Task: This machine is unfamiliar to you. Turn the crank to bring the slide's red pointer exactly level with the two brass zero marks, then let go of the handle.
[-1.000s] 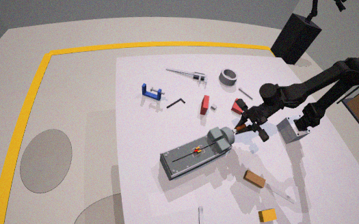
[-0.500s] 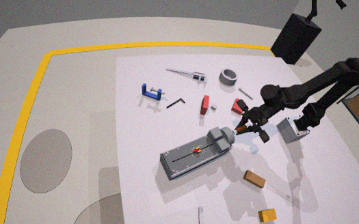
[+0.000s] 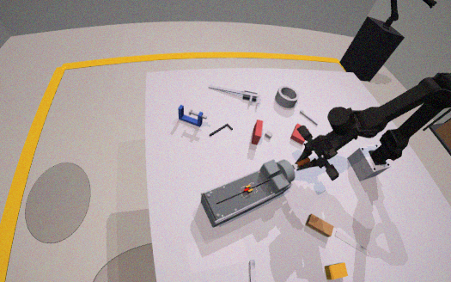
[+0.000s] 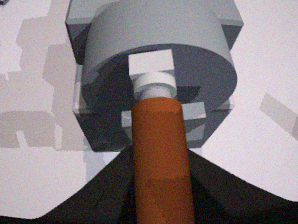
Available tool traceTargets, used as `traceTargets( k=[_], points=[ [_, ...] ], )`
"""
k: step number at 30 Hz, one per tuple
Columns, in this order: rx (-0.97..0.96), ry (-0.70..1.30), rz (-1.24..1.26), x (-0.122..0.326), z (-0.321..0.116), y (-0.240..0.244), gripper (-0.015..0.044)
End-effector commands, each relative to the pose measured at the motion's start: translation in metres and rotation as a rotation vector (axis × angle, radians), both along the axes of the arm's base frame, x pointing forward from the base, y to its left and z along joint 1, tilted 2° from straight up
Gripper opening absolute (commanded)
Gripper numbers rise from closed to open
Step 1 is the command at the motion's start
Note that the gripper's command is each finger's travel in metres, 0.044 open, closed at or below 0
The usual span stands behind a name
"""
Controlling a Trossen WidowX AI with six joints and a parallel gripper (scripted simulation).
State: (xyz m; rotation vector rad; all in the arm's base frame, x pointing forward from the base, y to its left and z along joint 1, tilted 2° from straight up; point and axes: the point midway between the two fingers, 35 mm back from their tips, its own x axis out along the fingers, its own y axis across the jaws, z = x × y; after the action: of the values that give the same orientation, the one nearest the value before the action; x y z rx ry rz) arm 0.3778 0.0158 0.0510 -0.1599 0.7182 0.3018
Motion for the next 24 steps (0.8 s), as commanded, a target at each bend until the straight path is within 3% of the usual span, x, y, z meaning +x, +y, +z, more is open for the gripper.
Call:
traceTargets(
  k=[1,24],
  points=[
    [0.013,0.009,0.022,-0.0029,-0.0022,0.0084,0.0000],
    [0.014,0.009,0.022,-0.0037,-0.0047,0.0100,0.0000]
  ],
)
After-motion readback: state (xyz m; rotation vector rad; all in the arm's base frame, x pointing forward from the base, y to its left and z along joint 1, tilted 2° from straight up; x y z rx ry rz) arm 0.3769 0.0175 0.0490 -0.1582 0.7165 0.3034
